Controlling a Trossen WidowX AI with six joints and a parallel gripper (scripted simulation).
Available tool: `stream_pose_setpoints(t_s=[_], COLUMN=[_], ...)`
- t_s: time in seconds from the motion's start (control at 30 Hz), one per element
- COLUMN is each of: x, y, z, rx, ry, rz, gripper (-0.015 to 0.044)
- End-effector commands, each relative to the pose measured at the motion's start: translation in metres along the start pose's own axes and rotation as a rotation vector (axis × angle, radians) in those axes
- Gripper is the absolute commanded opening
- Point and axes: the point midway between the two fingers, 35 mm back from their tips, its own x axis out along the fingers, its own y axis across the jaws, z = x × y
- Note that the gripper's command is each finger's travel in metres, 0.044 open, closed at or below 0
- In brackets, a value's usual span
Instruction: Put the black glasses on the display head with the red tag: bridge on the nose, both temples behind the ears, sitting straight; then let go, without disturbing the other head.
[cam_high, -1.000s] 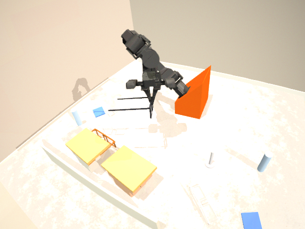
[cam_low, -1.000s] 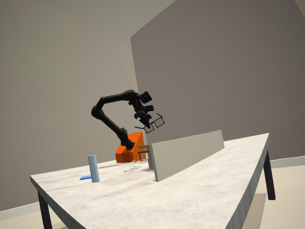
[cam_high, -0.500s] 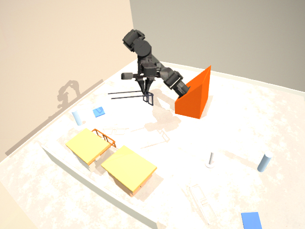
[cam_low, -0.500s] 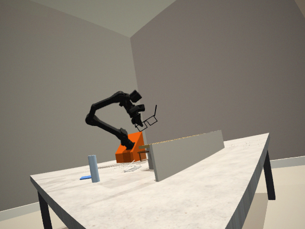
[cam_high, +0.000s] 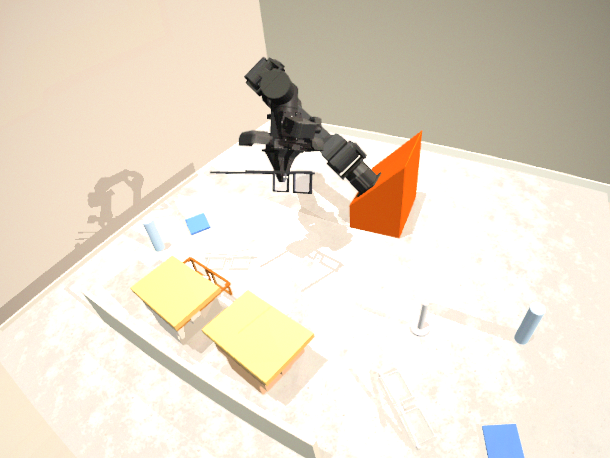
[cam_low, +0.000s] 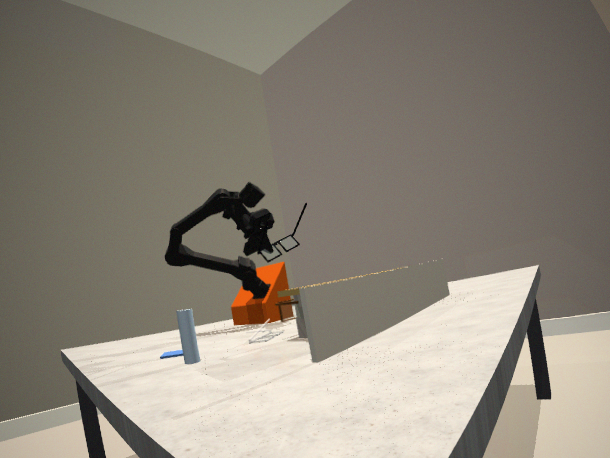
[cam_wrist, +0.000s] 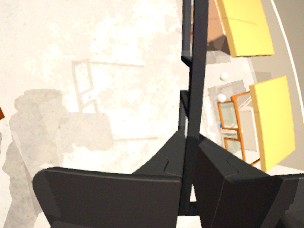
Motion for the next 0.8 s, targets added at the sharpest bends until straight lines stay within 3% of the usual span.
stream_pose_setpoints(t_s=[0.0, 0.77], x=[-0.004, -0.015], y=[0.005, 0.029], z=[-0.01, -0.055], rx=[-0.115, -0.615], ry=[-0.011, -0.021], rz=[-0.032, -0.197], gripper=[0.0, 0.0])
